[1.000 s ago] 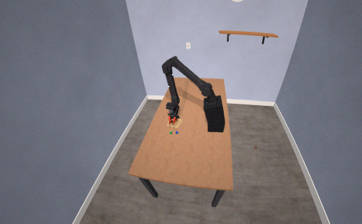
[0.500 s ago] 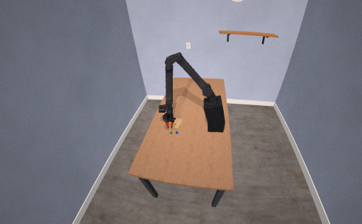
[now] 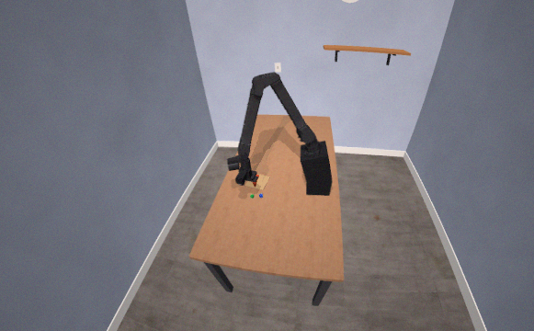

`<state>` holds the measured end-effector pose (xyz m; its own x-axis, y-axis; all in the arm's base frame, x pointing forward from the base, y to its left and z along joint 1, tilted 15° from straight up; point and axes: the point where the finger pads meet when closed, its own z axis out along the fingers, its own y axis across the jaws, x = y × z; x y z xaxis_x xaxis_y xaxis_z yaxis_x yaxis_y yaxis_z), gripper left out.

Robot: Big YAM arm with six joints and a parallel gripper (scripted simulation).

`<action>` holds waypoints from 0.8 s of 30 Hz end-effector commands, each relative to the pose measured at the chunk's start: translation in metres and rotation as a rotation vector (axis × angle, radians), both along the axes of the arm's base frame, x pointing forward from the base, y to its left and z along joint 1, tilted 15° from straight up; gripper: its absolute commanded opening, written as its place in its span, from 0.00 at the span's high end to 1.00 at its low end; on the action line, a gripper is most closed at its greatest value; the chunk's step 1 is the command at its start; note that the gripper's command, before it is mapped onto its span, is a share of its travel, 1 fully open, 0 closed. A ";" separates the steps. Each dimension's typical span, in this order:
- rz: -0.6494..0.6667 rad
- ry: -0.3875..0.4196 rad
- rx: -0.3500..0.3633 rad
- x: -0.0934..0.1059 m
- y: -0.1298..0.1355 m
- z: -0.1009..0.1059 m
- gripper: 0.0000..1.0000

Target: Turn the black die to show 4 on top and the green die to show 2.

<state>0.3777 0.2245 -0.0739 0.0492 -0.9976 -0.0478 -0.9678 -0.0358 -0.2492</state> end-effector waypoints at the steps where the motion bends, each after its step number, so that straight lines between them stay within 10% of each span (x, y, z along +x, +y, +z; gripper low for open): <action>1: -0.034 -0.001 0.011 0.006 0.001 0.004 0.00; 11: -0.056 -0.025 0.034 0.012 0.005 0.009 0.00; 24: -0.434 0.003 0.131 0.019 0.005 -0.006 0.00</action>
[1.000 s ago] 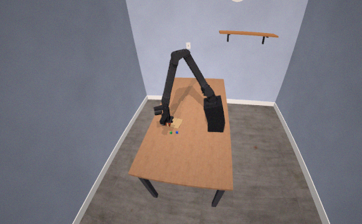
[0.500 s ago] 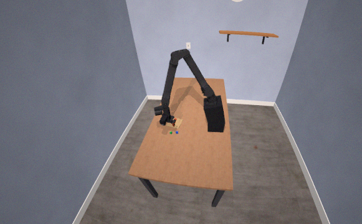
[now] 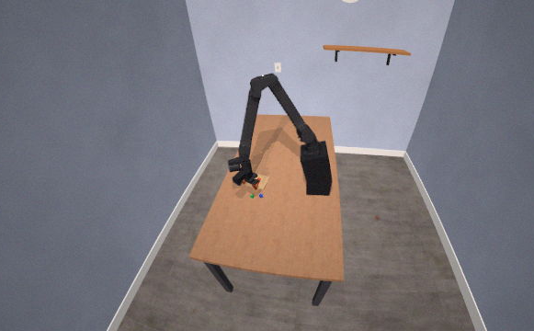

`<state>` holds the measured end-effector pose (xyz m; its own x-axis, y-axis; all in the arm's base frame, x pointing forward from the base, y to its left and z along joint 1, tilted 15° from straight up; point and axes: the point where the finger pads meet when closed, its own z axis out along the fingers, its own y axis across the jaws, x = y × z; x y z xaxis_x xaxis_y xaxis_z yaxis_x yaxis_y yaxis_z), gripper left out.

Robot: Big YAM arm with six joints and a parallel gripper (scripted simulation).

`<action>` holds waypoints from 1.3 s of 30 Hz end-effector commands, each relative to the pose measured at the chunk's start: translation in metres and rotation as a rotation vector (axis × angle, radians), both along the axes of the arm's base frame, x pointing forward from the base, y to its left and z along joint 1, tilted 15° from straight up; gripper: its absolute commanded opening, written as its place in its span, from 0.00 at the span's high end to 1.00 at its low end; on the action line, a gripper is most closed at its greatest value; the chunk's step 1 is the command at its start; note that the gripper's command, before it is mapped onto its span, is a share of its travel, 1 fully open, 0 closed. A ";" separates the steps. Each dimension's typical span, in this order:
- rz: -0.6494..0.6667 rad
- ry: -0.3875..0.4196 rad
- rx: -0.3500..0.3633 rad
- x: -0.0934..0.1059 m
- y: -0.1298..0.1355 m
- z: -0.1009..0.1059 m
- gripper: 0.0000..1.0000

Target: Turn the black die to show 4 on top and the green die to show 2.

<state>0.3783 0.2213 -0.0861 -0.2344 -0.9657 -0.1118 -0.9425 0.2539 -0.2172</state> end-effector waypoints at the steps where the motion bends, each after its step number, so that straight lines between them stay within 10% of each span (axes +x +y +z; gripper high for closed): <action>1: -0.163 -0.025 0.061 0.018 0.008 0.005 0.00; 39: -1.218 0.045 0.344 0.024 0.006 -0.021 0.00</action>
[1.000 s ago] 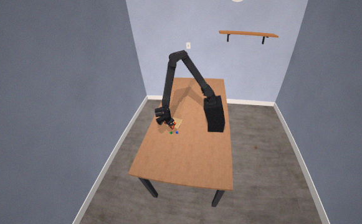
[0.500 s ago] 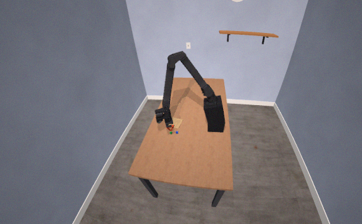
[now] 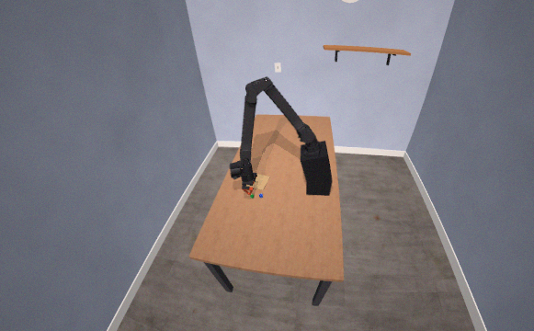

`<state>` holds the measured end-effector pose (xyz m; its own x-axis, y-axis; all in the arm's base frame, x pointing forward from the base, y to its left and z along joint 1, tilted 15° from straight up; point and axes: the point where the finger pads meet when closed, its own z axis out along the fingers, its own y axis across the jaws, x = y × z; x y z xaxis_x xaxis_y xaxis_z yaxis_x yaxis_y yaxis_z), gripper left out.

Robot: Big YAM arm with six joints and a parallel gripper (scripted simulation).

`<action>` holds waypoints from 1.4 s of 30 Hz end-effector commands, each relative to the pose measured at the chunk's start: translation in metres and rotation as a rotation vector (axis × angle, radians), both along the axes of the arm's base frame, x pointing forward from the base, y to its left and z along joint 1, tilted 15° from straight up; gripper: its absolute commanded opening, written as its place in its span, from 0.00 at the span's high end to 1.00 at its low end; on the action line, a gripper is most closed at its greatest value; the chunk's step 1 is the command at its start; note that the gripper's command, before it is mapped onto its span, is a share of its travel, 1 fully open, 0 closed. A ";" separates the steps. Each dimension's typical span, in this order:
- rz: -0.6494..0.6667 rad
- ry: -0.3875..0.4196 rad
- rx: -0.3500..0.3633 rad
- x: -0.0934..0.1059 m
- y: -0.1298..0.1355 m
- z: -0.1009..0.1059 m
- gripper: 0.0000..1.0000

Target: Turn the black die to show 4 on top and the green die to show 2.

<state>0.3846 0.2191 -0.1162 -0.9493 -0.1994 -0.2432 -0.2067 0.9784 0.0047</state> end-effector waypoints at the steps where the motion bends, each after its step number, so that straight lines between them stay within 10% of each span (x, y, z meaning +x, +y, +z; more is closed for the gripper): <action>1: -0.159 -0.039 0.067 0.020 0.009 0.012 0.00; 6: -0.169 -0.024 0.059 0.014 0.006 0.009 0.00; 7: -0.169 -0.024 0.059 0.014 0.006 0.009 0.67; 42: -0.167 -0.024 0.059 0.014 0.006 0.009 0.67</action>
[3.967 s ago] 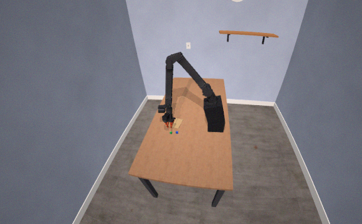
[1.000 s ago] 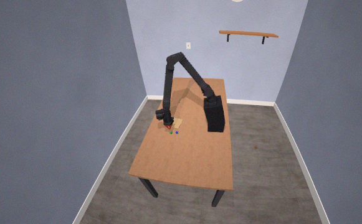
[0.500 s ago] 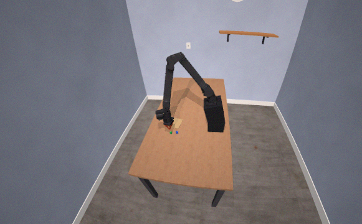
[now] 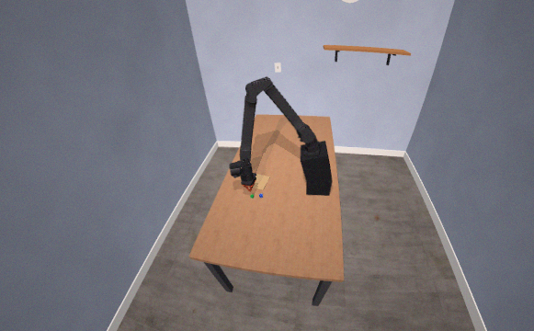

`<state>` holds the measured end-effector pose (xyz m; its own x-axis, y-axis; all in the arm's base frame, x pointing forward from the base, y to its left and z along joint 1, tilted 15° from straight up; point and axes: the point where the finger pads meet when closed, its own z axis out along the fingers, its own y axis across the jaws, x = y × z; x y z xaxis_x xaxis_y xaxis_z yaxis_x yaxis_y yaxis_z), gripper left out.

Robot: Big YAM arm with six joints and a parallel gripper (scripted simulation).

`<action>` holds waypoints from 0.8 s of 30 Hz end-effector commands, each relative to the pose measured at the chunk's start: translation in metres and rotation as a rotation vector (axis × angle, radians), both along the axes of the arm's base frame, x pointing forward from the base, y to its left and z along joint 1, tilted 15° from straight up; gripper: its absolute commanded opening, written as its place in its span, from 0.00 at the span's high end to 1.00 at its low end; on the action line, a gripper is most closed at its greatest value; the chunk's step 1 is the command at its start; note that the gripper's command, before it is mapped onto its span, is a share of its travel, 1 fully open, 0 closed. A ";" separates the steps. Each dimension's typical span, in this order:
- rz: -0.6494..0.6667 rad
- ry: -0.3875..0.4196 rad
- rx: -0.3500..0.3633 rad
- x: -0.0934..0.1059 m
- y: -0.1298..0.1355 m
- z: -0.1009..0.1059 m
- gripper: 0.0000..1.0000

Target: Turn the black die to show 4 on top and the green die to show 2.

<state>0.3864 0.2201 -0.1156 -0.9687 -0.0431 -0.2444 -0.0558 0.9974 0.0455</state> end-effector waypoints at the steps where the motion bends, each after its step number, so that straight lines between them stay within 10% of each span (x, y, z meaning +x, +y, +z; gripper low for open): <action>1: -0.016 -0.029 0.016 0.012 0.005 0.008 0.67; 24: -0.013 -0.027 0.012 0.018 0.005 -0.013 0.67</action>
<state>0.3894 0.2211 -0.1301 -0.9690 -0.0416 -0.2434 -0.0541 0.9975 0.0449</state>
